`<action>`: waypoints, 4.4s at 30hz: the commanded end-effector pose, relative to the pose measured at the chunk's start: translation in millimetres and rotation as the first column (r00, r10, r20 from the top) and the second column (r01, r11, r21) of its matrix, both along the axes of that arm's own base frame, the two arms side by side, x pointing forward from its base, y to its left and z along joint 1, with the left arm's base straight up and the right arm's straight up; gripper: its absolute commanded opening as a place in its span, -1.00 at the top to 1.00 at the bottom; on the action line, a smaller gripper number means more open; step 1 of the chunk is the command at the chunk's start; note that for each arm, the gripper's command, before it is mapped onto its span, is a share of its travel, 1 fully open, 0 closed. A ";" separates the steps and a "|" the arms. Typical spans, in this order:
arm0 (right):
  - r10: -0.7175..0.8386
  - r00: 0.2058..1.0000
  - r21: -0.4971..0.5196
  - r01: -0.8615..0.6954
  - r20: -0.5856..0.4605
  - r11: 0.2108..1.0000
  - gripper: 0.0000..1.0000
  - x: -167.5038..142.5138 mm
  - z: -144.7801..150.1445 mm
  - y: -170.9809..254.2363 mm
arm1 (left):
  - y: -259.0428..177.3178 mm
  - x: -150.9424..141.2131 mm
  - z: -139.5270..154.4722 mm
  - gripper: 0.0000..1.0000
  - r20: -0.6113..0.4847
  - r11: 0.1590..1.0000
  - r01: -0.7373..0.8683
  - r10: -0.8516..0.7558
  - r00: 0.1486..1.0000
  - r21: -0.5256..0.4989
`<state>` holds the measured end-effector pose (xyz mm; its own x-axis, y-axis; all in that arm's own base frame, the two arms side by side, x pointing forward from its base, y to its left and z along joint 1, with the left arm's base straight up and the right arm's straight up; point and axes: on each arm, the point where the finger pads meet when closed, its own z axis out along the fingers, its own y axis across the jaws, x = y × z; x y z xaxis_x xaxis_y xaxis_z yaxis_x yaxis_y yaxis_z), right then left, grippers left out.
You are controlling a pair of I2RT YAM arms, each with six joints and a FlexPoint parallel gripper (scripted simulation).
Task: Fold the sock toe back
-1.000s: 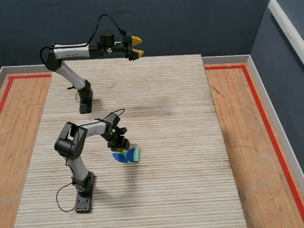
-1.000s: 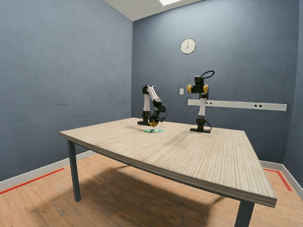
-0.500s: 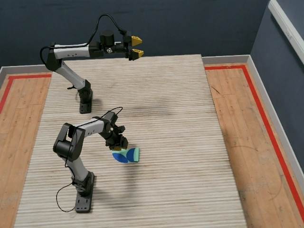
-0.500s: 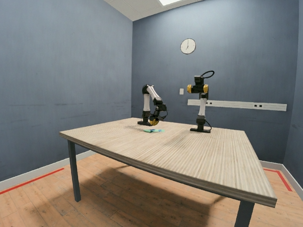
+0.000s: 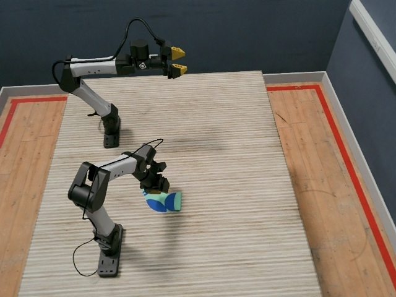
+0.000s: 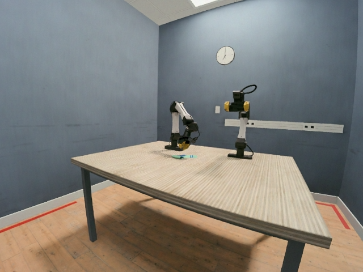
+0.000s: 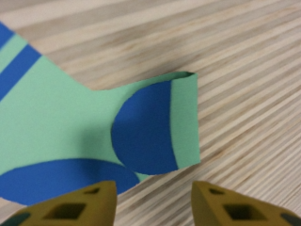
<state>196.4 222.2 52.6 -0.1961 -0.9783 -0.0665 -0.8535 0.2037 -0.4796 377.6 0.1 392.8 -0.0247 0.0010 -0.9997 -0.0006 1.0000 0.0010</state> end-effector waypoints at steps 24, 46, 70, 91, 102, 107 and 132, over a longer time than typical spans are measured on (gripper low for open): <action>-0.476 0.876 0.684 0.302 0.075 0.664 0.21 141.3 132.4 -20.6 | -1.6 -4.4 40.0 -1.00 0.114 1.000 0.010 -0.009 0.993 -0.009; -0.687 0.715 0.911 0.191 0.126 0.366 0.21 193.3 243.8 -102.6 | -1.7 -7.7 46.7 -1.00 0.134 1.000 0.011 -0.010 0.991 -0.010; -0.834 0.507 0.975 -0.105 0.220 0.194 0.21 182.0 369.2 -205.2 | -2.1 -12.5 53.8 -1.00 0.153 1.000 0.014 -0.012 0.988 -0.009; -0.852 0.490 0.978 -0.004 0.185 0.210 0.21 176.8 337.2 -221.8 | -2.1 -11.6 52.5 -1.00 0.149 1.000 0.014 -0.012 0.989 -0.010; -0.852 0.493 0.978 0.013 0.176 0.210 0.21 175.3 333.4 -220.8 | -2.1 -12.2 52.9 -1.00 0.150 1.000 0.014 -0.012 0.989 -0.010; -0.851 0.495 0.977 0.012 0.178 0.211 0.21 177.9 335.3 -219.8 | -2.1 -12.5 53.2 -1.00 0.150 1.000 0.014 -0.012 0.989 -0.010; -0.853 0.490 0.977 0.013 0.178 0.212 0.21 175.4 334.0 -221.5 | -2.1 -13.4 51.3 -1.00 0.141 1.000 0.014 -0.012 0.990 -0.010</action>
